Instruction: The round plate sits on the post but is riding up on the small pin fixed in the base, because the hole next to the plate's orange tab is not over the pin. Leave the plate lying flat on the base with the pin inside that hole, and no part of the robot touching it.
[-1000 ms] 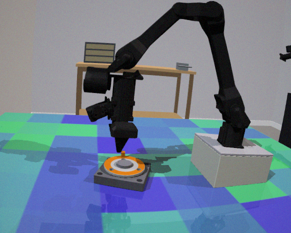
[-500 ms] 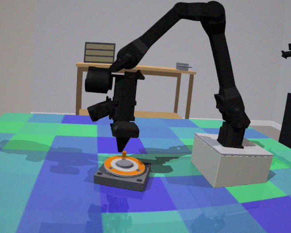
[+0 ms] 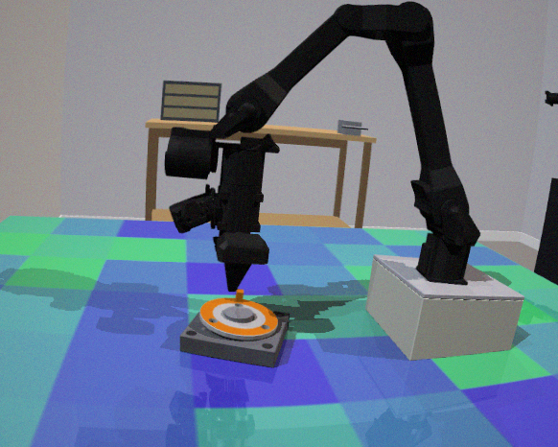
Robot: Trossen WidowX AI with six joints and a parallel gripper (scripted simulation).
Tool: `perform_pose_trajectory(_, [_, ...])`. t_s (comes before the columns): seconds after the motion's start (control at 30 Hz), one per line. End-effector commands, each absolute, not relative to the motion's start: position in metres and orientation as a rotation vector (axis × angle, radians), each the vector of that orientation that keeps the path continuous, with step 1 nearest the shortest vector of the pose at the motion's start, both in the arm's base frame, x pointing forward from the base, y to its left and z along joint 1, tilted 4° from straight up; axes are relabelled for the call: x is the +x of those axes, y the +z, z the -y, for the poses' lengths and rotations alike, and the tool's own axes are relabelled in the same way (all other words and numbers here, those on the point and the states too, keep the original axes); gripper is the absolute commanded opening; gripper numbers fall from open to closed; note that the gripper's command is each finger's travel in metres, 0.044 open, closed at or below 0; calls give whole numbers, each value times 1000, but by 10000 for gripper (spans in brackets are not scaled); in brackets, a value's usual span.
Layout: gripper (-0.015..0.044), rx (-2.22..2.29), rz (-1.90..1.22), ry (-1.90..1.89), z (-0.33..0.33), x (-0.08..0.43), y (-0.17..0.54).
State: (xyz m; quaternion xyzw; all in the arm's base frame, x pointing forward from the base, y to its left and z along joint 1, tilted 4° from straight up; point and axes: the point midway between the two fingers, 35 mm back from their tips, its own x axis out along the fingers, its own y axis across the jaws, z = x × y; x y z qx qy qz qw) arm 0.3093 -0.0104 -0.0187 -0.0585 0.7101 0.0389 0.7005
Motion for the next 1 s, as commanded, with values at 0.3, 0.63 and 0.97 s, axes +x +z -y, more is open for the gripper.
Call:
perform_pose_trajectory(0.3, [0,-135,-1601,89,11,301,-22])
perform_pose_trajectory(0.63, [0,-135,-1601,89,11,300,-22])
perform_pose_trajectory(0.97, [0,-135,-1601,89,12,298,-22])
